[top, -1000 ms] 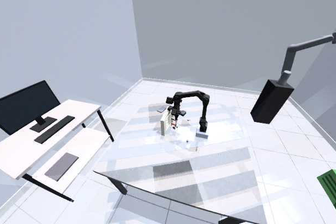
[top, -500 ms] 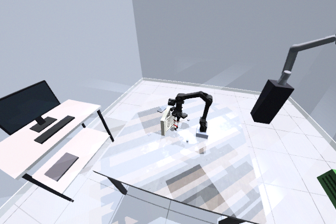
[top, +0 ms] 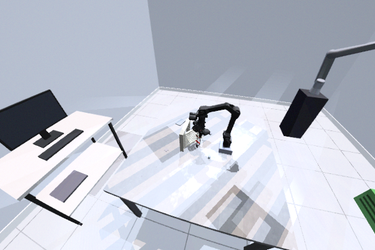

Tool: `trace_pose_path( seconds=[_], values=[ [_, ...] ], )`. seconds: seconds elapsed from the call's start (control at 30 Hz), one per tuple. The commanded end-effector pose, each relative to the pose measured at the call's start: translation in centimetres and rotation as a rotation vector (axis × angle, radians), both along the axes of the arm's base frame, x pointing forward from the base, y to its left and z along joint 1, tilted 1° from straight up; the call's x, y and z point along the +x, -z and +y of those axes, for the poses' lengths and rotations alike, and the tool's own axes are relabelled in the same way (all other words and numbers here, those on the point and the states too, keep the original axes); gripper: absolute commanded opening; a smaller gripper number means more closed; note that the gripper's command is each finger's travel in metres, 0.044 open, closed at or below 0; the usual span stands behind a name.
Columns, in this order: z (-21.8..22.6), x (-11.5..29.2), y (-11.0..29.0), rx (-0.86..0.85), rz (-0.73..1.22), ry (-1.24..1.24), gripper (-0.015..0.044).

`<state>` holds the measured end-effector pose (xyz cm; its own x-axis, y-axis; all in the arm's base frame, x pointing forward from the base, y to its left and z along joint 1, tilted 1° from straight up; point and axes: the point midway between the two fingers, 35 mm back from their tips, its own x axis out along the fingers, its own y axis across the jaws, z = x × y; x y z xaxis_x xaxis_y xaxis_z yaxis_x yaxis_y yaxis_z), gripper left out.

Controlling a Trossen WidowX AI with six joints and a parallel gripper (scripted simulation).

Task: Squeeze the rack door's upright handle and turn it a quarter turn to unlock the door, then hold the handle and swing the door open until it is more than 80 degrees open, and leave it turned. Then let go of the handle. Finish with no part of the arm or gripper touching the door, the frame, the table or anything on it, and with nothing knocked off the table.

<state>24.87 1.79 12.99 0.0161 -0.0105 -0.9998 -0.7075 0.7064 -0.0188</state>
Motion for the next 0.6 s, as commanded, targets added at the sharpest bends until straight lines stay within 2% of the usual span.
trace_pose_path(
  seconds=[0.0, 0.57],
  values=[
    [0.7, -0.4, 0.0, 0.004, -0.008, 0.081, 0.0009],
    [3.9, -1.8, 0.0, 0.011, -0.009, 0.313, 0.0009]
  ],
)
